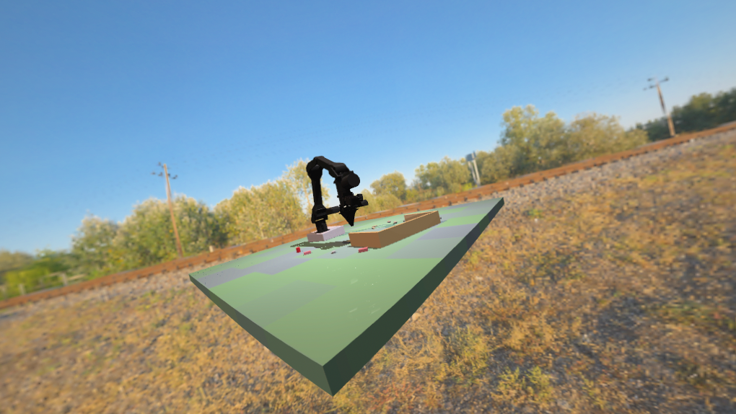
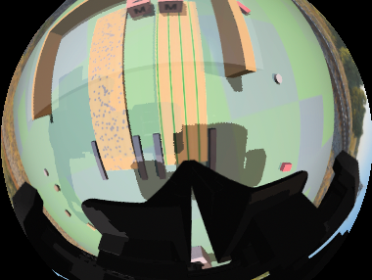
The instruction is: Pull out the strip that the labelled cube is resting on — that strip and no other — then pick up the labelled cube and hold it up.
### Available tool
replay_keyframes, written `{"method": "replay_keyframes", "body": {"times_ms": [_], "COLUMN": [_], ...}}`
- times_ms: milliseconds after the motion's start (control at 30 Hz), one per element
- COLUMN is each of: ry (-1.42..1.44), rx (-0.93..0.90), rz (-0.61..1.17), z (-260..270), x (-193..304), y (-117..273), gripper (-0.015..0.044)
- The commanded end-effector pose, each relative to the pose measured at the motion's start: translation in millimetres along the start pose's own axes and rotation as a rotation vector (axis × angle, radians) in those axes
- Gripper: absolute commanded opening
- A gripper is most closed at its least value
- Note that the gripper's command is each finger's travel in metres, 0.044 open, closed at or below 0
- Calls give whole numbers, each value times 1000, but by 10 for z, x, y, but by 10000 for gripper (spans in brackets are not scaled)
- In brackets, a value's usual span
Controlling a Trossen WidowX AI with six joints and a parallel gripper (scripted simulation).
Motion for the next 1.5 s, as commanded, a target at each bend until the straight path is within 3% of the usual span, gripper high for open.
{"method": "replay_keyframes", "body": {"times_ms": [0,1033,1467], "ry": [3,3,3], "rx": [-3,-3,-3], "rz": [7,7,7], "z": [1,-21,-22], "x": [5,19,20], "y": [-90,-594,-604], "gripper": [0,0,0]}}
Point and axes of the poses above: the point midway between the two fingers, 35 mm back from their tips, its own y axis back along the fingers, its own z axis across the jaws, x = y × z, the point moved 5 cm from there along y, back along the fingers, and after that the axes turned 1 degree about -y, right-handed, at the moved point
